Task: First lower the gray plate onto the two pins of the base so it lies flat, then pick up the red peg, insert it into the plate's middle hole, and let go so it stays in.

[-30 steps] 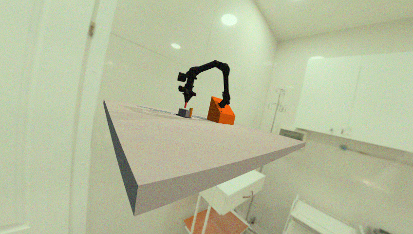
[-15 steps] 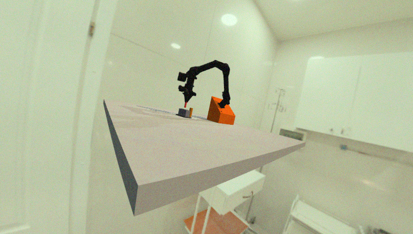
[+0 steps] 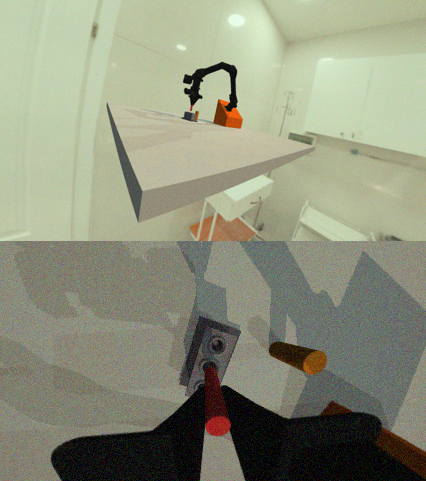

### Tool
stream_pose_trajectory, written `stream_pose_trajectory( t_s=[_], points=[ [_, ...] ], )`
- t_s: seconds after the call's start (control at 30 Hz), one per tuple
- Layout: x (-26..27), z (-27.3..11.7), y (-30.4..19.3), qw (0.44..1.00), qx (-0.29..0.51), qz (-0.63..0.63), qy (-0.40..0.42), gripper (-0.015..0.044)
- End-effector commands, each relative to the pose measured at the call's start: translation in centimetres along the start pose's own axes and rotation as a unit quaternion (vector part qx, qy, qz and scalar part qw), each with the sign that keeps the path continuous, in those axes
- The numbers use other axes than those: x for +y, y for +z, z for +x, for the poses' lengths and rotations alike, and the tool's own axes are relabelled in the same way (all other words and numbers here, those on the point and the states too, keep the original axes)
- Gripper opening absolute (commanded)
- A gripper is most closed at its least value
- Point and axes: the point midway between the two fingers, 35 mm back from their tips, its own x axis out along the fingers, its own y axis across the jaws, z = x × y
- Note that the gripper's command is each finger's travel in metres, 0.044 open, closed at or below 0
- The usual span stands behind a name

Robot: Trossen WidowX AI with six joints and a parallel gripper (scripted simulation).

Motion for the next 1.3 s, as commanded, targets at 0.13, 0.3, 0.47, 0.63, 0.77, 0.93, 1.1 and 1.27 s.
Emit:
stream_pose_trajectory(
  t_s=[0.13, 0.3, 0.47, 0.63, 0.77, 0.93, 1.1, 1.27],
  points=[
    [0.0, 0.0, 0.0, 1.000, 0.000, -0.001, 0.000, 0.0000],
    [0.0, 0.0, 0.0, 1.000, 0.000, 0.000, 0.000, 0.0000],
    [-0.1, 0.5, 0.0, 1.000, 0.000, -0.001, 0.000, 0.0000],
    [-0.2, 1.3, 0.0, 1.000, 0.000, -0.002, -0.001, 0.0000],
    [-0.2, 1.8, -0.1, 1.000, 0.000, -0.002, -0.001, 0.0000],
    [-0.1, 1.7, 0.0, 1.000, -0.001, -0.005, -0.002, 0.0000],
    [0.0, 1.5, 0.0, 1.000, -0.003, -0.007, -0.002, 0.0000],
    [0.0, 1.6, 0.0, 1.000, -0.002, -0.007, -0.002, 0.0000]
  ],
)
